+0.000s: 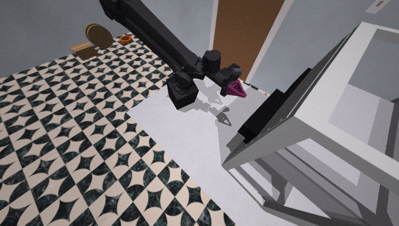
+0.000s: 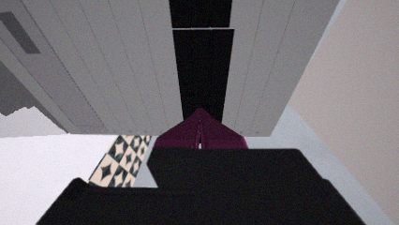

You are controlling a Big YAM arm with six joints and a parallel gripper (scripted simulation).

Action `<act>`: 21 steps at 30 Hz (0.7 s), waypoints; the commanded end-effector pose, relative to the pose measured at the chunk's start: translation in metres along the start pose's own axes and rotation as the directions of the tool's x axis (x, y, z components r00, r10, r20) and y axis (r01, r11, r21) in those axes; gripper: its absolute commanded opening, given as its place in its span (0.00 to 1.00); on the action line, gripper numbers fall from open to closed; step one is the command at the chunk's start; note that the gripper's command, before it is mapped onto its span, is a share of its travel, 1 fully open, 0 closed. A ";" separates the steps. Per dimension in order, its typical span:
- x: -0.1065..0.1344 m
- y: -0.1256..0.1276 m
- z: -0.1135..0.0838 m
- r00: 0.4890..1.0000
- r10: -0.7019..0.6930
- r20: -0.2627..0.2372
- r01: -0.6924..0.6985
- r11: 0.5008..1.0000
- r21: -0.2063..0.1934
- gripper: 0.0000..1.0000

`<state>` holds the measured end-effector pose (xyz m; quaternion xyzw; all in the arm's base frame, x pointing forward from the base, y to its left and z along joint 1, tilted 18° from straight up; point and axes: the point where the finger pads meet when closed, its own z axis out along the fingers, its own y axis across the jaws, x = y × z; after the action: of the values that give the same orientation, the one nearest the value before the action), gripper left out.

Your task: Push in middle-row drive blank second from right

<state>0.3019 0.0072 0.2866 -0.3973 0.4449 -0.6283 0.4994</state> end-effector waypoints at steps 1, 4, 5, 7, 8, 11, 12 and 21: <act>-0.015 -0.006 0.000 1.000 -0.013 0.021 0.013 1.000 0.028 0.00; -0.021 -0.006 -0.002 1.000 -0.013 0.021 0.012 1.000 0.029 0.00; -0.022 -0.004 -0.003 1.000 -0.014 0.021 0.013 1.000 0.027 0.00; -0.023 -0.003 -0.004 1.000 -0.015 0.022 0.015 1.000 0.024 0.00; -0.024 -0.002 -0.004 1.000 -0.015 0.022 0.015 1.000 0.024 0.00; -0.025 -0.007 -0.002 1.000 -0.011 0.020 0.010 0.999 0.031 0.00; -0.025 -0.007 -0.002 1.000 -0.011 0.020 0.010 0.999 0.031 0.00; -0.021 -0.026 0.029 1.000 0.021 -0.001 -0.021 0.998 0.067 0.00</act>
<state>0.3077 0.0316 0.2872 -0.4067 0.4279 -0.6280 0.5070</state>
